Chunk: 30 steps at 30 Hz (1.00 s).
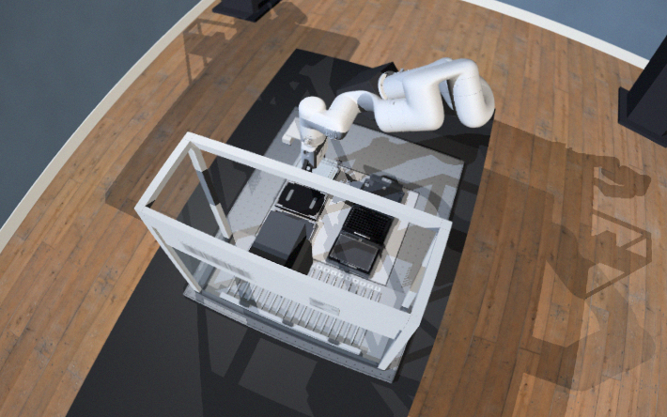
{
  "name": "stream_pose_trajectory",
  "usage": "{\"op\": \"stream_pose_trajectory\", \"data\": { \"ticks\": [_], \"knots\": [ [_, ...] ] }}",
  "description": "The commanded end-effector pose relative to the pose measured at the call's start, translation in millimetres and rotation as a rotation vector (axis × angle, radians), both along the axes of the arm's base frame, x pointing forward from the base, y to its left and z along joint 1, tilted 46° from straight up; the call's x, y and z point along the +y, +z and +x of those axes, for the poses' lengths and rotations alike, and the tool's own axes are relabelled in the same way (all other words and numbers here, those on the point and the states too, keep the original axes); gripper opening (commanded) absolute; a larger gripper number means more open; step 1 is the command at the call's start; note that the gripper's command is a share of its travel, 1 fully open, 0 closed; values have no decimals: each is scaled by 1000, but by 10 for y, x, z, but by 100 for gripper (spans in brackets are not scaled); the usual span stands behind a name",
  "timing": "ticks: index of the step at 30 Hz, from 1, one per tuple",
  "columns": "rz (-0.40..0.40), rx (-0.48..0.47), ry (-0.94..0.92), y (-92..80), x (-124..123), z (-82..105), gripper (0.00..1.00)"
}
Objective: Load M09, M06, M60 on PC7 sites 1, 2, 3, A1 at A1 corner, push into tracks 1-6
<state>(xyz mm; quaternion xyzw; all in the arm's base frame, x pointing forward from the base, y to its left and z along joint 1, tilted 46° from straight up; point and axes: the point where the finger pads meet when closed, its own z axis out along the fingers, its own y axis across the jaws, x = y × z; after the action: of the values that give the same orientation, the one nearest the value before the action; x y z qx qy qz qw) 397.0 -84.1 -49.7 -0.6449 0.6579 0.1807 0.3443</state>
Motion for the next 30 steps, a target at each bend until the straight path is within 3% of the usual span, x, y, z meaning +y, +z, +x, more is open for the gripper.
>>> {"op": "stream_pose_trajectory", "data": {
  "ticks": [1, 23, 24, 30],
  "knots": [
    [-3, -2, -3, -9, -9, 9, 100],
    [-3, -2, -3, -33, 13, 17, 100],
    [-3, -2, -3, -30, 11, 16, 0],
    [-3, -2, -3, -30, 11, 16, 0]
  ]
}}
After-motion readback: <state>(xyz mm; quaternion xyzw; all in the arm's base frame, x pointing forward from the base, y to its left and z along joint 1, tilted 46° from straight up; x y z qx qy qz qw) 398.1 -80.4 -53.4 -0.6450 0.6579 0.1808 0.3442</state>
